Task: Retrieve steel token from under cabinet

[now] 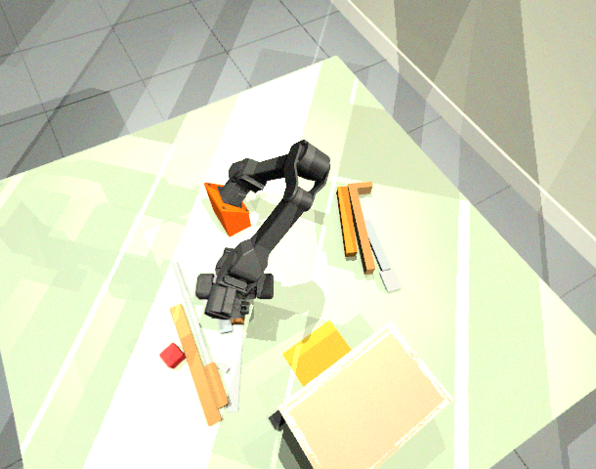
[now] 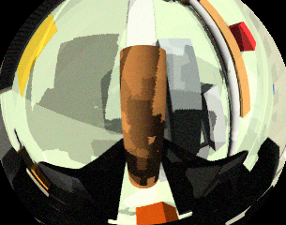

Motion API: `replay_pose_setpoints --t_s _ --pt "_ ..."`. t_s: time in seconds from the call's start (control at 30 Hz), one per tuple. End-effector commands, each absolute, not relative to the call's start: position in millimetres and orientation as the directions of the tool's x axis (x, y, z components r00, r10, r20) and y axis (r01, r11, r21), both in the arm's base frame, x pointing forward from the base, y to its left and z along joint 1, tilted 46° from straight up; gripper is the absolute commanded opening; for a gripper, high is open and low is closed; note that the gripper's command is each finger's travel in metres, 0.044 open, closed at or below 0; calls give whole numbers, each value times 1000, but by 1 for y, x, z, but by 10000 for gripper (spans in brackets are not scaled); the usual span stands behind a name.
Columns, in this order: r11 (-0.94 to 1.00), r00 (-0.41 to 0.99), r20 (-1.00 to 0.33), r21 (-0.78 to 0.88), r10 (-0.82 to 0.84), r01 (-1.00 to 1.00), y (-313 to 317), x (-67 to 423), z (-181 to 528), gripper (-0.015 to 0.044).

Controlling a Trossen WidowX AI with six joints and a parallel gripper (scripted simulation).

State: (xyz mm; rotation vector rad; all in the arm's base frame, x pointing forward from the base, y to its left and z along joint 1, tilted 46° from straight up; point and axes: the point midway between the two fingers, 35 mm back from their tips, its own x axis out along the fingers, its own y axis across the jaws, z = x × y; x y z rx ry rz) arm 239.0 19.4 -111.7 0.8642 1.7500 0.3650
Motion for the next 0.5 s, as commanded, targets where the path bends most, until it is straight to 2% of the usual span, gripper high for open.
replay_pose_setpoints --t_s 0.0,0.47 --pt "691 -138 -701 615 700 380 14 237 -115 0" --pt "691 -138 -701 615 699 379 9 235 -120 0"
